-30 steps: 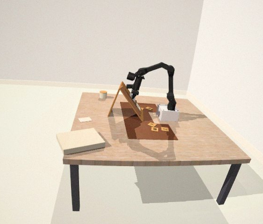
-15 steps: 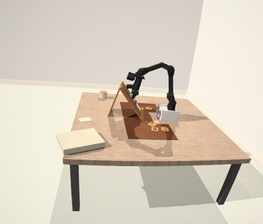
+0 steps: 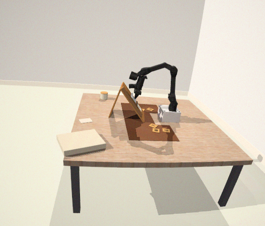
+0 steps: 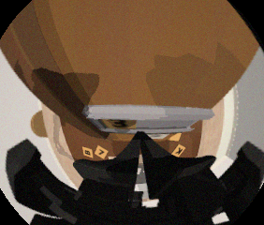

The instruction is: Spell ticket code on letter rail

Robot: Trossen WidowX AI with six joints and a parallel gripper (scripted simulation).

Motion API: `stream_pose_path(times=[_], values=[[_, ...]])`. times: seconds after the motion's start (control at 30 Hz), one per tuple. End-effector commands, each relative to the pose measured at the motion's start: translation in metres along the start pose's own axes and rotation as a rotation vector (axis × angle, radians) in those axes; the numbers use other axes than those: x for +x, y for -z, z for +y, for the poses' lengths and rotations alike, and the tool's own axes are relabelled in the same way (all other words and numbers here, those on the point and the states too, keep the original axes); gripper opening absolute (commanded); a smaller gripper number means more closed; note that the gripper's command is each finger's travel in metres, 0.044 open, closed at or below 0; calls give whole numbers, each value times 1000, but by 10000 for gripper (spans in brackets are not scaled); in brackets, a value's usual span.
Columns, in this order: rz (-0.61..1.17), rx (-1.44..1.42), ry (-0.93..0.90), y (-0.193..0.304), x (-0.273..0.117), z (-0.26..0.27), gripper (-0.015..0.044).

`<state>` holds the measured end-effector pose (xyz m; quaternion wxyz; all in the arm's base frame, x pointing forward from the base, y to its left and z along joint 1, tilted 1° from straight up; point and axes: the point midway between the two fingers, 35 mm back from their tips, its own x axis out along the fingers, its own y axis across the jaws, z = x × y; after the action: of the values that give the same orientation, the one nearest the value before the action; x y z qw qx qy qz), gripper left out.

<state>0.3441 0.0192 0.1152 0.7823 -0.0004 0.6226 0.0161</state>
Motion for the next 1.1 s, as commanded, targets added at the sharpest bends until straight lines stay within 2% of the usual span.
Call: stream_pose_path(times=[0.0, 0.37, 0.43, 0.6, 0.9, 0.93, 1.07], values=[[5, -2, -4, 6, -3, 1, 0], [6, -2, -4, 12, -8, 1, 0], [-6, -48, -15, 10, -13, -4, 53], [-87, -390, -102, 20, -45, -29, 184], [-361, -1039, -95, 47, -106, -62, 420], [-395, -1112, -77, 50, -113, -64, 440], [-486, -1310, -6, 59, -132, -70, 440]])
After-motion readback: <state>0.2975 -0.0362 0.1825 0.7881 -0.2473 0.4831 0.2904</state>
